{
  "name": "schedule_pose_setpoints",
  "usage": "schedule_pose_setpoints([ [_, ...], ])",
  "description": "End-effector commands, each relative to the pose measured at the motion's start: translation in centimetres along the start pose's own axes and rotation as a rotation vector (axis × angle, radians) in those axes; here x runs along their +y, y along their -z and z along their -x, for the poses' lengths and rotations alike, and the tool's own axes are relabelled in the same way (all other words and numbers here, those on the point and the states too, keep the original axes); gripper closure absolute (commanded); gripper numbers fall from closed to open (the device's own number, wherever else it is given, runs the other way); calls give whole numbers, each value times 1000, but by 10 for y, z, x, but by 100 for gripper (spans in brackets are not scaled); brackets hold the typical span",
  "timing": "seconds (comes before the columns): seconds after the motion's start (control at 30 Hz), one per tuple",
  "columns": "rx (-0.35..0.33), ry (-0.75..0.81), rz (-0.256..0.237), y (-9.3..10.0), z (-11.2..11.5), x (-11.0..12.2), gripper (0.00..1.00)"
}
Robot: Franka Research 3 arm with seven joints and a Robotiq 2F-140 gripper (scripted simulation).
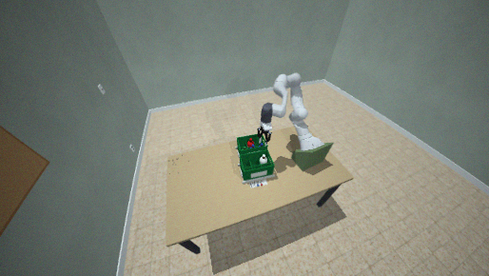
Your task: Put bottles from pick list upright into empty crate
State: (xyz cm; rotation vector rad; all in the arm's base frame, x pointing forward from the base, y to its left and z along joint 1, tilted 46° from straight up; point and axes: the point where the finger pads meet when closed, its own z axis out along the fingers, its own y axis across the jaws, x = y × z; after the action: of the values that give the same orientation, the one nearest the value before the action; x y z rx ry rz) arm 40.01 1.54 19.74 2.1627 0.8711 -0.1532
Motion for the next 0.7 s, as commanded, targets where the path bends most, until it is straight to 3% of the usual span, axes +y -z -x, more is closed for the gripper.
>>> schedule_pose_setpoints([
  [0.0,8,66,-11,0,11,8,62],
  [0.33,8,66,-11,0,48,39,62],
  [0.67,8,66,-11,0,48,39,62],
])
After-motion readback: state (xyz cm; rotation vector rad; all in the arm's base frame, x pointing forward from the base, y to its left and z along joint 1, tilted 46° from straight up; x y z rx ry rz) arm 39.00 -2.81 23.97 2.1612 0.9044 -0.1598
